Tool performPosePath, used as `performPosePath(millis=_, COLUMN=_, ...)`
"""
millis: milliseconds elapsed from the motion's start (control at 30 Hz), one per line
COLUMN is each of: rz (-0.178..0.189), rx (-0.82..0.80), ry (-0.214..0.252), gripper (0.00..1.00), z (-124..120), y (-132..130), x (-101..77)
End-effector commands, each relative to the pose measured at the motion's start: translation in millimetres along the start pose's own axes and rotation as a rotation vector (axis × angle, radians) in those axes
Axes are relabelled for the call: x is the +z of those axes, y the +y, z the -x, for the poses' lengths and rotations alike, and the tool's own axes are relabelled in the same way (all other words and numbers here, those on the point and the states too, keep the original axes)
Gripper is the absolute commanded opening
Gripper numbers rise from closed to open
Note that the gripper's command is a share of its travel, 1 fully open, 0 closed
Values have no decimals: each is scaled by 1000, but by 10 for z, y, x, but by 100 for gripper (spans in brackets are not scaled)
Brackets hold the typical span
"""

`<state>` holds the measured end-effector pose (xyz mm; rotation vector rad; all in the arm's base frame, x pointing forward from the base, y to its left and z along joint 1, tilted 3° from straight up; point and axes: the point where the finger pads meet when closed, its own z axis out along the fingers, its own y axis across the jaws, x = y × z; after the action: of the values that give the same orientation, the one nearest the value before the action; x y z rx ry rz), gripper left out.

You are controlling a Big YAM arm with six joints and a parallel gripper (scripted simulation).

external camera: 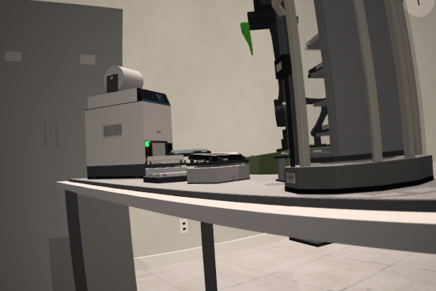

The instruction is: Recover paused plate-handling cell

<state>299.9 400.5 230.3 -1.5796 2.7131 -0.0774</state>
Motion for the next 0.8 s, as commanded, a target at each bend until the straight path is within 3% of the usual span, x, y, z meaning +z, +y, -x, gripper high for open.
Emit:
performPosePath(millis=0, rz=-4, rx=24, ry=-31, gripper=100, z=248, y=105, x=-167)
performPosePath(millis=767, rz=0, rx=30, ry=-31, gripper=100, z=644, y=573, x=-155)
